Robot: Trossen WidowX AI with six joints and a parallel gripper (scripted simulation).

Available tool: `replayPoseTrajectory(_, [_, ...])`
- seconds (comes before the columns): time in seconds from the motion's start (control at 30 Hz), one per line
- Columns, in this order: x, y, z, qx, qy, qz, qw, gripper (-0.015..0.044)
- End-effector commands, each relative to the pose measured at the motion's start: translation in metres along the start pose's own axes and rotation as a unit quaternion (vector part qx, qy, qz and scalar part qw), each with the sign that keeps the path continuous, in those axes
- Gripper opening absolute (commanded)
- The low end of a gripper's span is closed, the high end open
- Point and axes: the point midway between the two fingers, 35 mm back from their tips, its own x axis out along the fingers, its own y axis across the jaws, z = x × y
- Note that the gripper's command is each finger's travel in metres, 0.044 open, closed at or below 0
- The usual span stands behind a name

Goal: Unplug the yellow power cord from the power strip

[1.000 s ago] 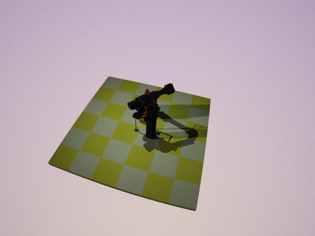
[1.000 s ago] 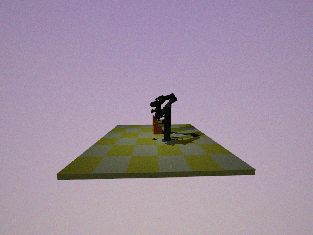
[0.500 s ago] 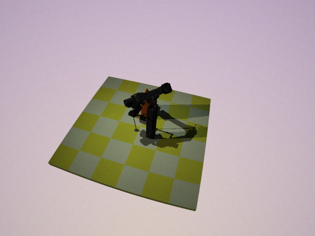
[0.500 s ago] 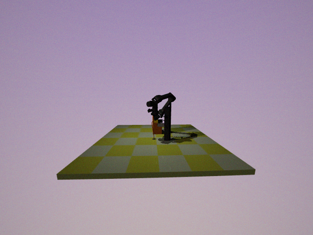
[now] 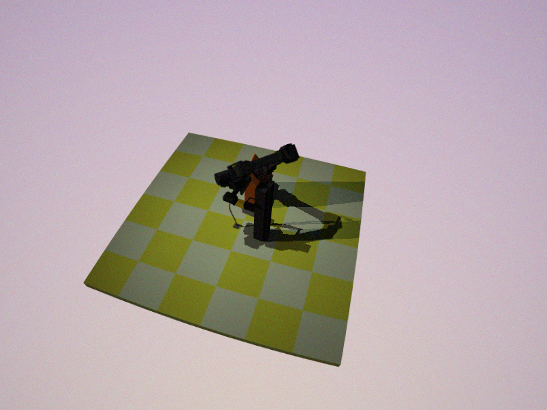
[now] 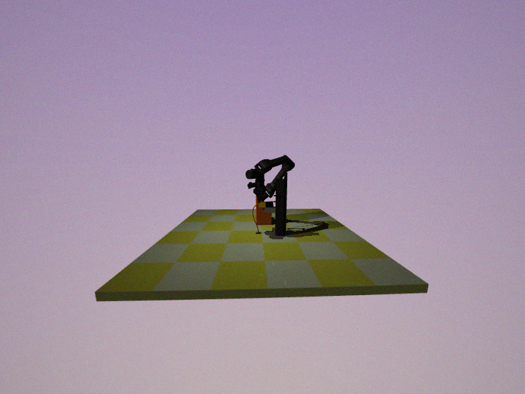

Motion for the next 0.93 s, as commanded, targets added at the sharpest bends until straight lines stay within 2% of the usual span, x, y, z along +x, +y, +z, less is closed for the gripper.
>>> replayPoseTrajectory(0.0, [-0.007,0.001,0.028,0.001,-0.003,0.002,1.0,0.044])
replayPoseTrajectory(0.13, [-0.011,-0.001,0.054,0.001,-0.002,0.002,1.0,0.044])
replayPoseTrajectory(0.9, [-0.011,-0.001,0.054,0.001,-0.002,0.002,1.0,0.044])
